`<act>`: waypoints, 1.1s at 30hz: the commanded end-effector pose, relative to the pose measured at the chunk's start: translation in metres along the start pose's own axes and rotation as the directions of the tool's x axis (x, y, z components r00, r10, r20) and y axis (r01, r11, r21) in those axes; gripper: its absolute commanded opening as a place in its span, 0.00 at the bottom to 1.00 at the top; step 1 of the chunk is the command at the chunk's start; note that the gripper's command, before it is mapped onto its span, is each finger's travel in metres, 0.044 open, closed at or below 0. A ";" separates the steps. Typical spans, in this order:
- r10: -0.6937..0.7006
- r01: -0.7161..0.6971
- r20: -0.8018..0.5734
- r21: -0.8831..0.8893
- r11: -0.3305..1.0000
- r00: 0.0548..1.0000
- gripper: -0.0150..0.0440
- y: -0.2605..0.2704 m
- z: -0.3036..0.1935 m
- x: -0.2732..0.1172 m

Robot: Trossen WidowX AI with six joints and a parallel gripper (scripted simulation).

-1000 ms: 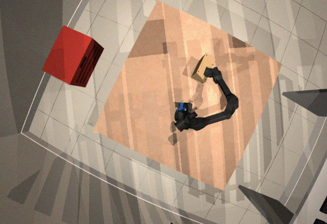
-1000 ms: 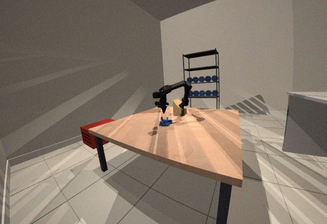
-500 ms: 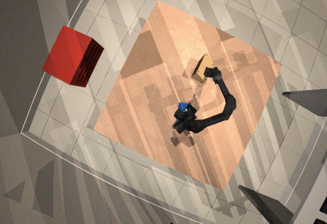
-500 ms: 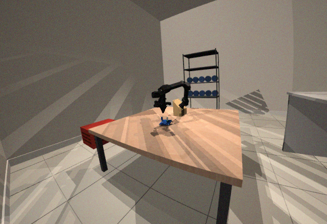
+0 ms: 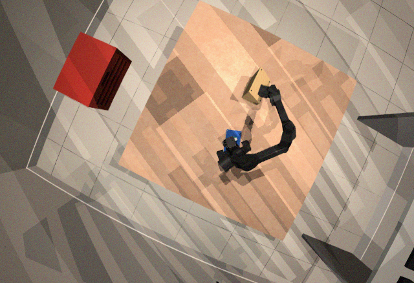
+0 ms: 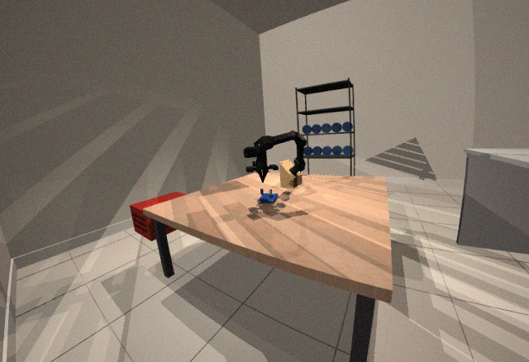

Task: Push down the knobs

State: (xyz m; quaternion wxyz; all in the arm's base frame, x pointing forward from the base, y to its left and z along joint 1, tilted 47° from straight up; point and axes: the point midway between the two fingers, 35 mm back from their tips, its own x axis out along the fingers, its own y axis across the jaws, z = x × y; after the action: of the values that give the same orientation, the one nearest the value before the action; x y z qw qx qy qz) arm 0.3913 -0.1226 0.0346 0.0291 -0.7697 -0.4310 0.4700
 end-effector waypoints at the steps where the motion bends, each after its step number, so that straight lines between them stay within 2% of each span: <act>1: -0.001 0.001 0.001 0.112 0.994 1.000 0.25 0.003 -0.003 -0.002; 11: -0.009 0.007 0.003 0.442 0.897 1.000 0.25 0.007 -0.008 -0.005; 22: -0.019 0.009 0.004 0.743 0.669 1.000 0.25 0.012 -0.013 -0.009; 28: -0.020 0.009 0.005 0.777 0.630 1.000 0.25 0.013 -0.014 -0.008; 33: -0.021 0.010 0.004 0.776 0.630 1.000 0.25 0.012 -0.014 0.011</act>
State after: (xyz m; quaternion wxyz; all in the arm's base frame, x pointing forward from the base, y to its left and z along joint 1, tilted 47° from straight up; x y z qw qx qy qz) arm 0.4116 -0.1253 0.0344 0.3545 -0.6804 -0.1919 0.6121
